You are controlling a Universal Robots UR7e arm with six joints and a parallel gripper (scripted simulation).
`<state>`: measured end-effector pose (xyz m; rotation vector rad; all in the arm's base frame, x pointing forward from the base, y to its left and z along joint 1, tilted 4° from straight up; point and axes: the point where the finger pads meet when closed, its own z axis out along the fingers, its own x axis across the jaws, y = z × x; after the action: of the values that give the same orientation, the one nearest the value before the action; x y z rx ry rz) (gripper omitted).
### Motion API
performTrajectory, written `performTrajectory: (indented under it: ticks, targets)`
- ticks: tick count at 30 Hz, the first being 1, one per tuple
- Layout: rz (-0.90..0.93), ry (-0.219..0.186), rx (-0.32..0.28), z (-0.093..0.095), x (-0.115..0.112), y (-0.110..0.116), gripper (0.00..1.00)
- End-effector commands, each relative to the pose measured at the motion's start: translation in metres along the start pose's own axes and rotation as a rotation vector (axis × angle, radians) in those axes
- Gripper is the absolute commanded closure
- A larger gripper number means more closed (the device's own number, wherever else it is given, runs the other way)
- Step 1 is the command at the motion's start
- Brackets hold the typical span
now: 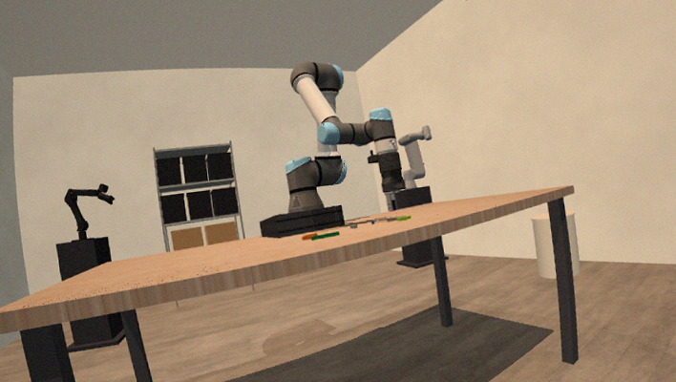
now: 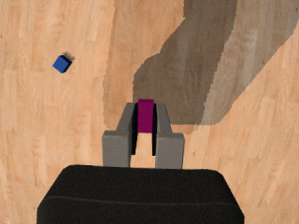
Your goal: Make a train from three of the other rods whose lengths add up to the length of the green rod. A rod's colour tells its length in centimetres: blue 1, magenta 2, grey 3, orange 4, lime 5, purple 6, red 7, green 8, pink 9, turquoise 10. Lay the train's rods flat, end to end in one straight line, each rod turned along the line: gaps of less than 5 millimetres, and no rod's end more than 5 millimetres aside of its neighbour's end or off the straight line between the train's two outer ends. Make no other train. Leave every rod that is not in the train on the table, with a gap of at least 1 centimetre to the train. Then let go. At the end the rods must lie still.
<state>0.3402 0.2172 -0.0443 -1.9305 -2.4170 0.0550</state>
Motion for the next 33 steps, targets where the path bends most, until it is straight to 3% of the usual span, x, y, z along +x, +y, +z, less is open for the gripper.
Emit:
performTrajectory:
  ticks: [1, 9, 23, 33]
  targets:
    - [0.000, 0.001, 0.002, -0.038, 0.000, 0.001, 0.76]
    - [0.001, 0.001, 0.002, -0.067, -0.001, 0.001, 0.76]
    - [0.010, 0.001, 0.005, -0.068, -0.002, -0.001, 0.76]
    - [0.245, -0.001, 0.007, -0.068, -0.032, -0.007, 0.76]
